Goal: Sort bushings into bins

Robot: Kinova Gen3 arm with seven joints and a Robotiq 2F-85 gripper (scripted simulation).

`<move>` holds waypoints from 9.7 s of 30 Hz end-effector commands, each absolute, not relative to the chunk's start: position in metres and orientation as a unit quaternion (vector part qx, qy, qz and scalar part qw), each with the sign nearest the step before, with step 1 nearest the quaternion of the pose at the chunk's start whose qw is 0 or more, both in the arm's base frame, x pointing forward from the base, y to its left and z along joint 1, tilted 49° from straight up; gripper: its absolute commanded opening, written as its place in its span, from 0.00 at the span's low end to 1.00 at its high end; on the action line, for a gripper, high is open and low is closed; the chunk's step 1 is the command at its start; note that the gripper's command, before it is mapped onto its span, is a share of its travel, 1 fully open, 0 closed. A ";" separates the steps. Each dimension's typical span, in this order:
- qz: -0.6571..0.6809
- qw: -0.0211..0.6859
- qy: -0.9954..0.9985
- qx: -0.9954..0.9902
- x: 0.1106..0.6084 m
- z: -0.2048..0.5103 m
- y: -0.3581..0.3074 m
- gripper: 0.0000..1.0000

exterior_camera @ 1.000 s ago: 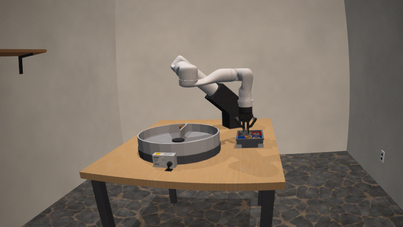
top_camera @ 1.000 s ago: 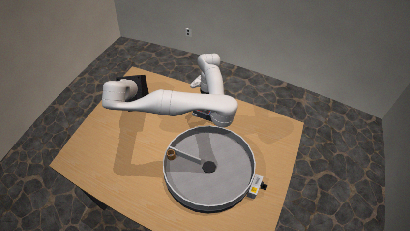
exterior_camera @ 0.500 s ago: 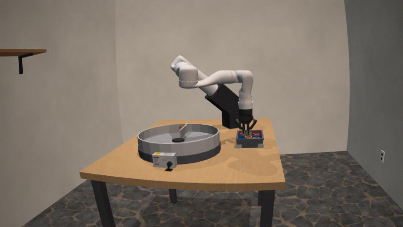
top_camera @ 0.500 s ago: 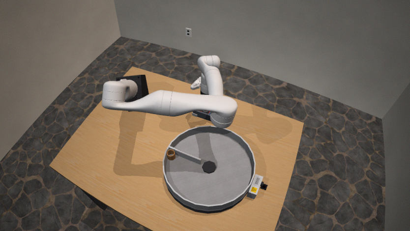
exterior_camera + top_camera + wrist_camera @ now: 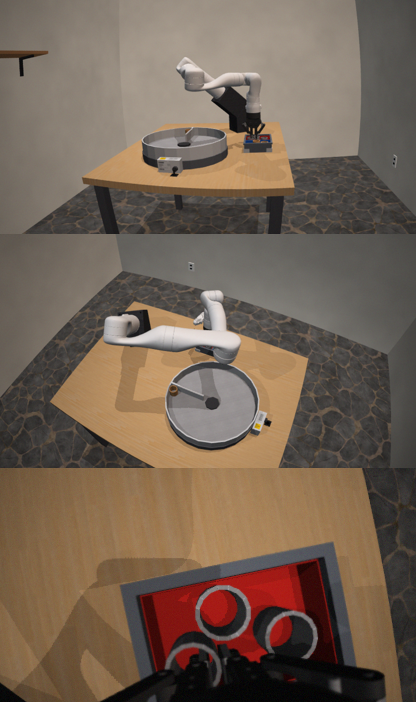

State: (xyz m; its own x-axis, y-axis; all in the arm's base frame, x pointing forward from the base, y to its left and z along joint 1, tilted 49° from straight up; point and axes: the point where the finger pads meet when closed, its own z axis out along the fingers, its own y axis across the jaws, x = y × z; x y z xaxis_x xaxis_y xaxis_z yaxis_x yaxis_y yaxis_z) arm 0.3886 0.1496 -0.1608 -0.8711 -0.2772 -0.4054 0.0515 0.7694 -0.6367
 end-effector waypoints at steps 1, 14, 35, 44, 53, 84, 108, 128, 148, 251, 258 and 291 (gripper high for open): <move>-0.332 0.247 0.908 -0.064 0.389 -0.161 0.150 0.00; -0.331 0.247 0.908 -0.066 0.390 -0.162 0.150 0.00; -0.333 0.247 0.908 -0.062 0.389 -0.160 0.150 0.19; -0.333 0.247 0.908 -0.062 0.389 -0.160 0.150 0.19; -0.333 0.247 0.908 -0.062 0.389 -0.160 0.150 0.19; -0.333 0.247 0.908 -0.062 0.389 -0.160 0.150 0.19; -0.331 0.247 0.908 -0.066 0.389 -0.156 0.149 0.19; -0.331 0.247 0.908 -0.066 0.386 -0.152 0.152 0.19; -0.331 0.247 0.908 -0.066 0.383 -0.148 0.155 0.19; -0.331 0.246 0.908 -0.072 0.322 -0.068 0.229 0.19; -0.331 0.246 0.908 -0.072 0.322 -0.068 0.229 0.19; -0.305 0.277 0.911 0.016 0.321 -0.054 0.209 0.18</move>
